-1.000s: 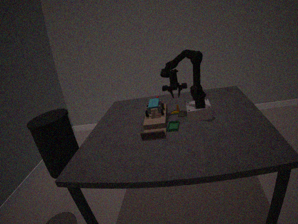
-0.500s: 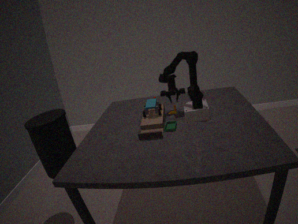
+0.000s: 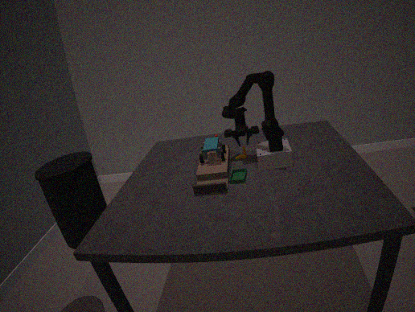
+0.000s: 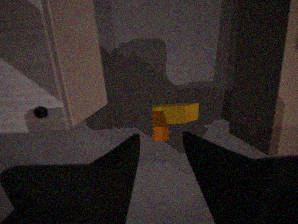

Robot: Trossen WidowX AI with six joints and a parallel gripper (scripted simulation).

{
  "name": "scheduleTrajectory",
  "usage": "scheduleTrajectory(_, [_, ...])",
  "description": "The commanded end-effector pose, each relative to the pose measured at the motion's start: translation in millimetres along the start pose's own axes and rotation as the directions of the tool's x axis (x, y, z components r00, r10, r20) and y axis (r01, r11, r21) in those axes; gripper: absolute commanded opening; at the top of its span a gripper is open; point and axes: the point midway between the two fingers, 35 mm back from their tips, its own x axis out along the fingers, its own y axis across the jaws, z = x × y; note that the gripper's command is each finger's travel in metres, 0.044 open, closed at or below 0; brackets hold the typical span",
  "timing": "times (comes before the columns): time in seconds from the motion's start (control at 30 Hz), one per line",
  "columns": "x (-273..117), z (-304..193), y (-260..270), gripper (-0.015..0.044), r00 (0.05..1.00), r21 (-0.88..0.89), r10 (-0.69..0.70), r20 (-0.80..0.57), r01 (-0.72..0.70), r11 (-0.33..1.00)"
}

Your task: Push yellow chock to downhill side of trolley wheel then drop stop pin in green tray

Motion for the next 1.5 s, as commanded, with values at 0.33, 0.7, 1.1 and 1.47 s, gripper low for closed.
scheduleTrajectory(0.33, [18,2,0,0.0190,1.000,0.004,0.000,0.007,0.000,1.000])
scheduleTrajectory(0.7, [34,1,0,0.0190,1.000,0.004,0.000,0.007,0.000,1.000])
scheduleTrajectory(1.1, [39,1,0,0.0059,1.000,0.000,0.001,0.001,-0.001,1.000])
scheduleTrajectory(1.47, [23,1,1,0.0000,1.000,0.003,0.000,0.005,0.000,1.000])
